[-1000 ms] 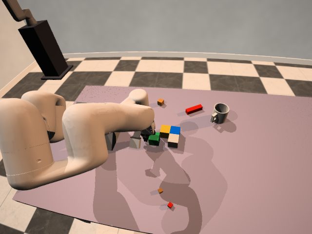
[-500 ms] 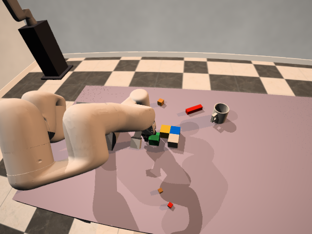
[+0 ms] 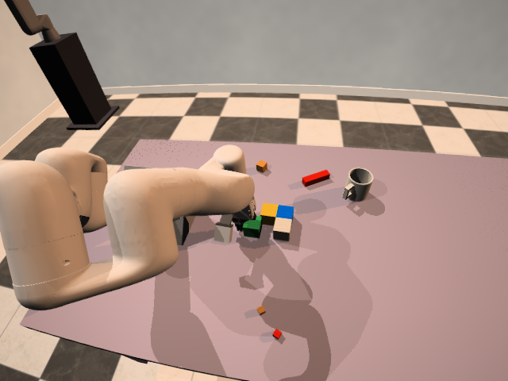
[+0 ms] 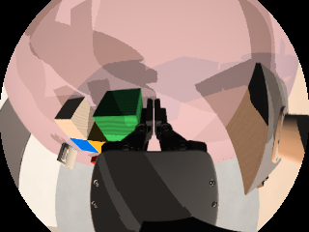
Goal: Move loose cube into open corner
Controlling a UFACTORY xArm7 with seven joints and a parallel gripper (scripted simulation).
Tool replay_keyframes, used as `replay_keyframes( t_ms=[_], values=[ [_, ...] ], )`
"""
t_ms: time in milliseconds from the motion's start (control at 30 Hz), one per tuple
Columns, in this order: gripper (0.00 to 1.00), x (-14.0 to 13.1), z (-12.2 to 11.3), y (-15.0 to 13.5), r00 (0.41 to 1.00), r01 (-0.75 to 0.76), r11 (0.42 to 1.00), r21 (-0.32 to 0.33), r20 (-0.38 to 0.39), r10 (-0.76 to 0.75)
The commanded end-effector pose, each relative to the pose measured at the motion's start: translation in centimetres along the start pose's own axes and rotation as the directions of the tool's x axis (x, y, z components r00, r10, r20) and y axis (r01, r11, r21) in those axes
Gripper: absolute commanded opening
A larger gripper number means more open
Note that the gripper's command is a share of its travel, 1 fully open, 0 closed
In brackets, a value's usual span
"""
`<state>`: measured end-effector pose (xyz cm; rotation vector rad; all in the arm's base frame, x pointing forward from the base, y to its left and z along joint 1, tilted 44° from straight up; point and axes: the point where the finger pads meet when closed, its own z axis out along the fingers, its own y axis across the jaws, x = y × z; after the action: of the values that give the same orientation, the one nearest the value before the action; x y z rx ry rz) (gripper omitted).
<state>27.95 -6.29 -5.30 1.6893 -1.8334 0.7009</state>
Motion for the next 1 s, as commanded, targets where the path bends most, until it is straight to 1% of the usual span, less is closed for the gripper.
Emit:
replay_keyframes(
  t_ms=[0, 967],
  values=[
    [0.0, -0.1, -0.1, -0.3, 1.0, 0.0, 1.0, 0.003, 0.002, 0.0],
    [0.0, -0.1, -0.1, -1.8, 1.0, 0.0, 1.0, 0.003, 0.002, 0.0]
  ],
)
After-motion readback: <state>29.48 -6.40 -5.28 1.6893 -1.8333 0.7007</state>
